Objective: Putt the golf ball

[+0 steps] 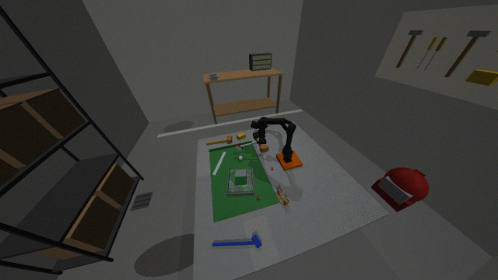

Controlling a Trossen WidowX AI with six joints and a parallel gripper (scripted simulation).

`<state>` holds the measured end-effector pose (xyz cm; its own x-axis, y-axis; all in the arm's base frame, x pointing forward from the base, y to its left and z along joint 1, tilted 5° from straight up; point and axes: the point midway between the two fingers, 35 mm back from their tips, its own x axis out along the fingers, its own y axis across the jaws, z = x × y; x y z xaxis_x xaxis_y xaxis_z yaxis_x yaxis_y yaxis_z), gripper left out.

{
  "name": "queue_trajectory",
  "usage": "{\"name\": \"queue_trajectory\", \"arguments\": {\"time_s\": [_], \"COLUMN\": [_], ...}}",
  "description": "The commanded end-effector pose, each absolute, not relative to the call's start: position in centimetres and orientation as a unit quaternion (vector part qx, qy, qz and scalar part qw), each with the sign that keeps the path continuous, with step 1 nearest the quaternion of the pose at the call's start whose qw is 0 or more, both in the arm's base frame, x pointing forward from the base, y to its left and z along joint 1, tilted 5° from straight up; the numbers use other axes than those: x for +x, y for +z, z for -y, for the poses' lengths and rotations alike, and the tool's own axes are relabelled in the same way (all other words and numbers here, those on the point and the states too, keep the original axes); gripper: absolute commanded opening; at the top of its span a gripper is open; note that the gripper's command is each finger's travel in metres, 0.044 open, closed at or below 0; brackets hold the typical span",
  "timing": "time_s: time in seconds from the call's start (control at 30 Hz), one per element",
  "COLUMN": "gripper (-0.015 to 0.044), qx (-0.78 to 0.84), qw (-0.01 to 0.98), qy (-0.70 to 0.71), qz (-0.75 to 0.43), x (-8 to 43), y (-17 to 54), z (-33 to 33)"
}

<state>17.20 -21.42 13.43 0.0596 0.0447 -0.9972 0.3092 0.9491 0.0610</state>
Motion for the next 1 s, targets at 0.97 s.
{"name": "queue_trajectory", "arguments": {"time_s": [0.97], "gripper": [0.0000], "qx": [0.134], "qw": [0.713], "qy": [-0.093], "qz": [-0.682], "x": [17.3], "y": [7.3], "z": [20.9]}}
